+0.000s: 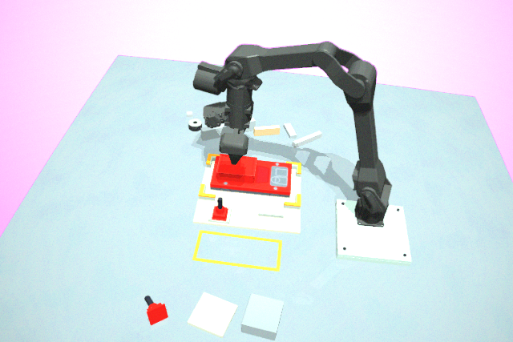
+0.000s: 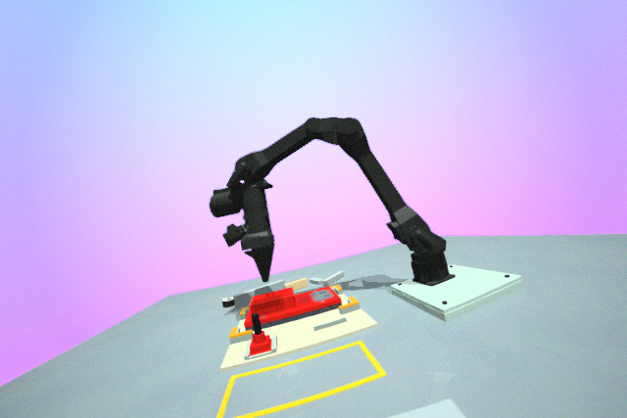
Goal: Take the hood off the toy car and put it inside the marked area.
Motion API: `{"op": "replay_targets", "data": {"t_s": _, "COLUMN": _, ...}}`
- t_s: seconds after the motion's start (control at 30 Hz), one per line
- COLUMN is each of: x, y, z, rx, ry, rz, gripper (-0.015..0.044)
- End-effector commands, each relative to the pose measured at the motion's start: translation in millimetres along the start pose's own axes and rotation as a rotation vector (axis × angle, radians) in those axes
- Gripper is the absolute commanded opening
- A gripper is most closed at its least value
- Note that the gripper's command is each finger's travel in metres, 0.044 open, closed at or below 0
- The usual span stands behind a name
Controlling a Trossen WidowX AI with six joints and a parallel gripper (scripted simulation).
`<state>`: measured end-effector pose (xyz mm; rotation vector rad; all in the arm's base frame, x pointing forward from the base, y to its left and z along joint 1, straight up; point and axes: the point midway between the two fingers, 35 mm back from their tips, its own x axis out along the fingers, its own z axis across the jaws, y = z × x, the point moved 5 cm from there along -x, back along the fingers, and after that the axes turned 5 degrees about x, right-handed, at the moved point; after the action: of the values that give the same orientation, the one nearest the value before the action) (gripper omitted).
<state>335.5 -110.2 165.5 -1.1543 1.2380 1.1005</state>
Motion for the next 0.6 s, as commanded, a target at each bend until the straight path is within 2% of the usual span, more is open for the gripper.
{"op": "replay_targets", "data": {"t_s": 0.0, "x": 6.2, "y": 1.5, "z": 0.1, "rx": 0.004, "ry": 0.001, "rz": 0.009, "gripper": 0.044}}
{"op": "replay_targets", "data": {"t_s": 0.57, "x": 20.4, "y": 2.0, "z": 0.3, "rx": 0.004, "ry": 0.001, "rz": 0.009, "gripper": 0.044}}
